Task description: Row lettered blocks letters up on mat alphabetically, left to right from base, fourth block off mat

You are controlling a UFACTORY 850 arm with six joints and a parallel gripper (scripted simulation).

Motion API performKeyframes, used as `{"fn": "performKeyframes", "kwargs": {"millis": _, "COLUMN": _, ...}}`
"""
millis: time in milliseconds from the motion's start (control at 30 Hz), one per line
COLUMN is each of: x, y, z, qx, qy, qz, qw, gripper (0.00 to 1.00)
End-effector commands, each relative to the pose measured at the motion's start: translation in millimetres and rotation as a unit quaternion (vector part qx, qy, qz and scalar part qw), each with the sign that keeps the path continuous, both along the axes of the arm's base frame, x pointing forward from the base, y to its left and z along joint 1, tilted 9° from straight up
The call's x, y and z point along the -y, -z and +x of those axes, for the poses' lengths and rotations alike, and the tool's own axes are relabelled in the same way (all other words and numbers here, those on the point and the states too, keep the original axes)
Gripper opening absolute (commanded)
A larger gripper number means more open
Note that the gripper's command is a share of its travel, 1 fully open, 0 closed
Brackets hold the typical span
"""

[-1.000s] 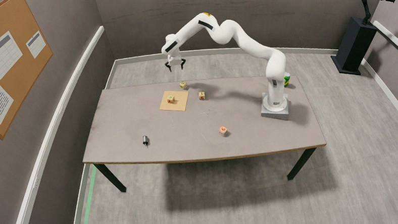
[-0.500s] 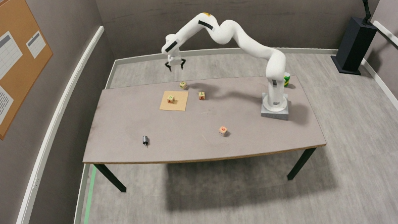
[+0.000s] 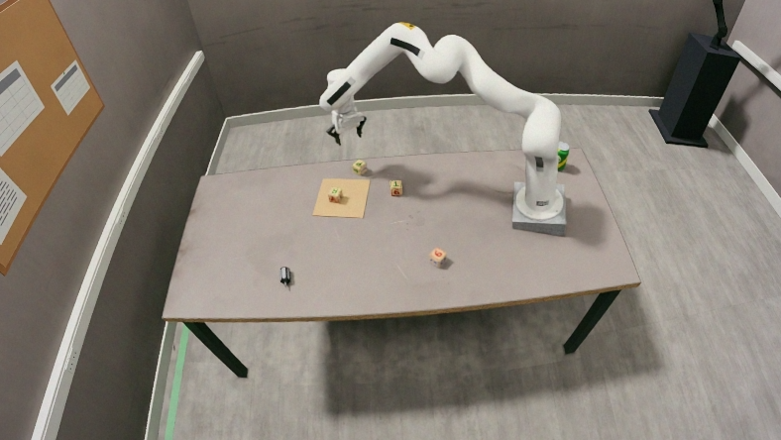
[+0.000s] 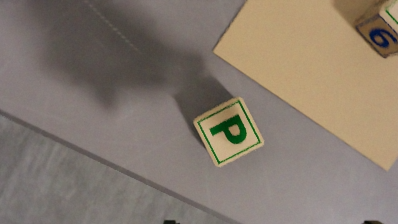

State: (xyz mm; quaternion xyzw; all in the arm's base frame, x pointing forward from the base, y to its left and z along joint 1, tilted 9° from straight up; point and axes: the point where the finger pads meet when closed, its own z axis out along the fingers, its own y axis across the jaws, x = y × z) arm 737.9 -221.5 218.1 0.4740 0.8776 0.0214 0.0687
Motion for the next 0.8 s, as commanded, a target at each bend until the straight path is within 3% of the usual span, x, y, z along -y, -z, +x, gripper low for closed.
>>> {"fn": "performKeyframes", "kwargs": {"millis": 0, "x": -10, "y": -1.9, "z": -8, "qx": 0.004, "qy": -0.069, "qz": -0.008, "qw": 0.998, "gripper": 1.00}}
{"fn": "performKeyframes", "kwargs": {"millis": 300, "x": -31, "y": -1.4, "z": -30, "qx": 0.000, "qy": -0.210, "qz": -0.029, "qw": 0.977, "gripper": 1.00}}
{"fn": "performKeyframes", "kwargs": {"millis": 767, "x": -34, "y": -1.2, "z": -34, "qx": 0.000, "qy": -0.231, "qz": -0.032, "qw": 0.973, "gripper": 1.00}}
